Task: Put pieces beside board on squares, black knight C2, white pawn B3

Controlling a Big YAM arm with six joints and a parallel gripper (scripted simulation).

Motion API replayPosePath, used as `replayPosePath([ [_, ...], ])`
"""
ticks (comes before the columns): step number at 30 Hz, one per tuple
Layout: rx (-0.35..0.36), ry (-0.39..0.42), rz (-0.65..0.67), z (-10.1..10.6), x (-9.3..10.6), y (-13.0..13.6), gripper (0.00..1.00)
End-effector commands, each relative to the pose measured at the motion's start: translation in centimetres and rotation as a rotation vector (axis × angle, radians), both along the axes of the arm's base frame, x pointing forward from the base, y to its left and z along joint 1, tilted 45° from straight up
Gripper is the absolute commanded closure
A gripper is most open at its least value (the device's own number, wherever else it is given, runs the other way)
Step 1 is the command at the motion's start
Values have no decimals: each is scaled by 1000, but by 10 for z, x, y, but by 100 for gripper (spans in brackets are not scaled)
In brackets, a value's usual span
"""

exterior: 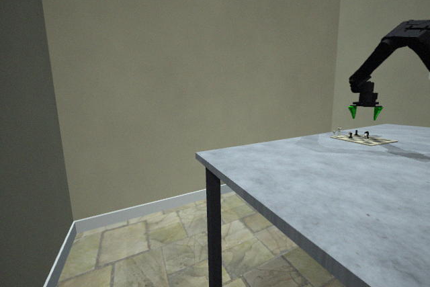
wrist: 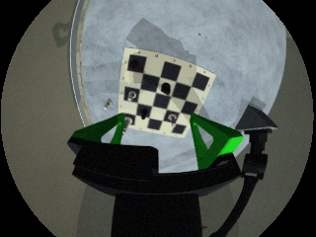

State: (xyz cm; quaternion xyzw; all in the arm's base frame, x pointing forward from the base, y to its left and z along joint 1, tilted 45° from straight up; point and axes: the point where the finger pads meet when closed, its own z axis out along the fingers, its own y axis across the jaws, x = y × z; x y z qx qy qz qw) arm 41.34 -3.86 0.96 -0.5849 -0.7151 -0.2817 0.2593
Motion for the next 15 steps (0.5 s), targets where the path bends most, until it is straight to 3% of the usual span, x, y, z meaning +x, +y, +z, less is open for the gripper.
replayPosePath([
  [1,6,-199,191,7,27,0,0],
  [6,13,-362,352,10,44,6,0],
  [8,13,-362,352,10,44,6,0],
  [9,17,-447,436,11,48,7,0],
  [15,24,-636,621,16,72,18,0],
])
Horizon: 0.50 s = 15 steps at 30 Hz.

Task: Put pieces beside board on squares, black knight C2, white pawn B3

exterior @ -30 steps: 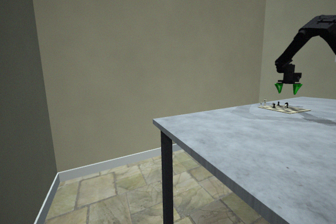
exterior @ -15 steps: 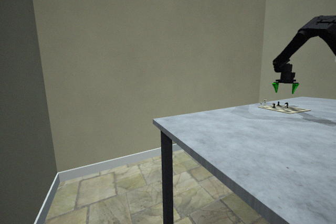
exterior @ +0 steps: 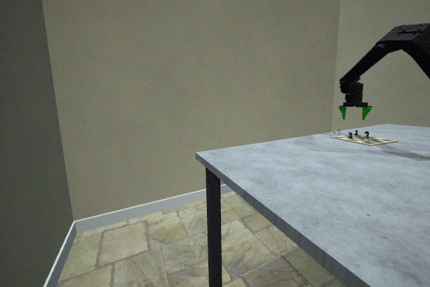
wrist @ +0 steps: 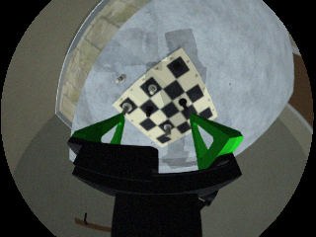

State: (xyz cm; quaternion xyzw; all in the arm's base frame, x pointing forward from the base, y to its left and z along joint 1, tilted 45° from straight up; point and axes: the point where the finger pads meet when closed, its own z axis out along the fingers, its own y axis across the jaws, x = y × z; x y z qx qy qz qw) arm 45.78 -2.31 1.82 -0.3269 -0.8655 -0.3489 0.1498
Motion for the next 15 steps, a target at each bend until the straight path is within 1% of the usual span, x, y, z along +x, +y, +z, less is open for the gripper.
replayPosePath([
  [1,9,-201,196,8,32,4,0],
  [8,18,-435,424,14,60,19,0],
  [10,18,-435,424,14,60,19,0],
  [11,18,-522,510,15,63,13,0],
  [13,21,-584,575,16,70,26,0],
  [15,22,-646,636,18,75,30,0],
])
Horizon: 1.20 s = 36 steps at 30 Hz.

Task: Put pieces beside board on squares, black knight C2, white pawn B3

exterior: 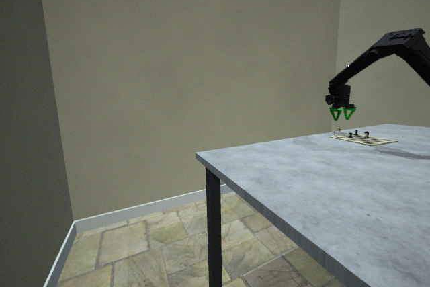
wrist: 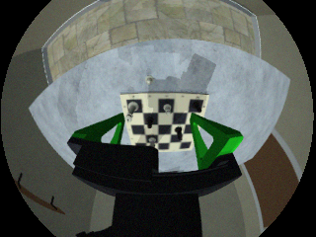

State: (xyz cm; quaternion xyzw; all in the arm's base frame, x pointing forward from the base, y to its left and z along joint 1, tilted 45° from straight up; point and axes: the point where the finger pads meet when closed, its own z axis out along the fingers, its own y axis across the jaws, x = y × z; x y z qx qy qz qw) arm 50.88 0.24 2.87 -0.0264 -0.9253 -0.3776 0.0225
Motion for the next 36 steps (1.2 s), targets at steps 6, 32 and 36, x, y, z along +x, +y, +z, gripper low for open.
replayPosePath([
  [6,15,-358,352,10,38,14,0],
  [32,46,-1126,1134,12,46,13,67],
  [36,52,-1166,1178,12,46,12,67],
])
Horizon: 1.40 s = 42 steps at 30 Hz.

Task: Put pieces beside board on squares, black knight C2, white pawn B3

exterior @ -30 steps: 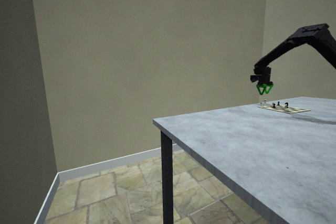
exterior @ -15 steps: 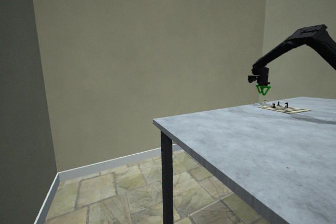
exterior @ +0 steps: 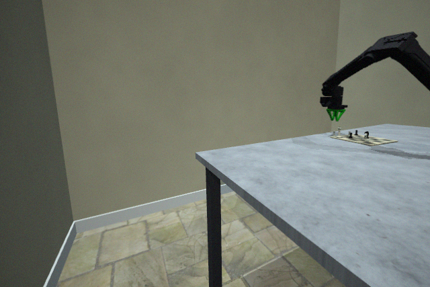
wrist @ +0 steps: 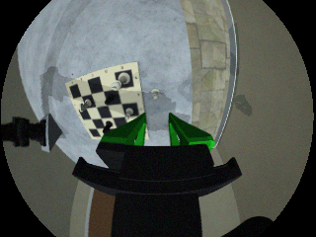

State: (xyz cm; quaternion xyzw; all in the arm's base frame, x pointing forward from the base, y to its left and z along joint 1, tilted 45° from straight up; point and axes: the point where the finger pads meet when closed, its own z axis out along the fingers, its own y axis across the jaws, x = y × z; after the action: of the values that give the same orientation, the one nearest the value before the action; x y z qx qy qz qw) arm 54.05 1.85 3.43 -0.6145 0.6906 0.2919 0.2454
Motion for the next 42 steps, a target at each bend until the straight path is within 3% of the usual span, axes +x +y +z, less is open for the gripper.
replayPosePath([
  [1,11,-98,109,7,14,-4,67],
  [27,14,-83,107,2,8,0,67],
  [42,16,-65,106,-14,2,15,67],
])
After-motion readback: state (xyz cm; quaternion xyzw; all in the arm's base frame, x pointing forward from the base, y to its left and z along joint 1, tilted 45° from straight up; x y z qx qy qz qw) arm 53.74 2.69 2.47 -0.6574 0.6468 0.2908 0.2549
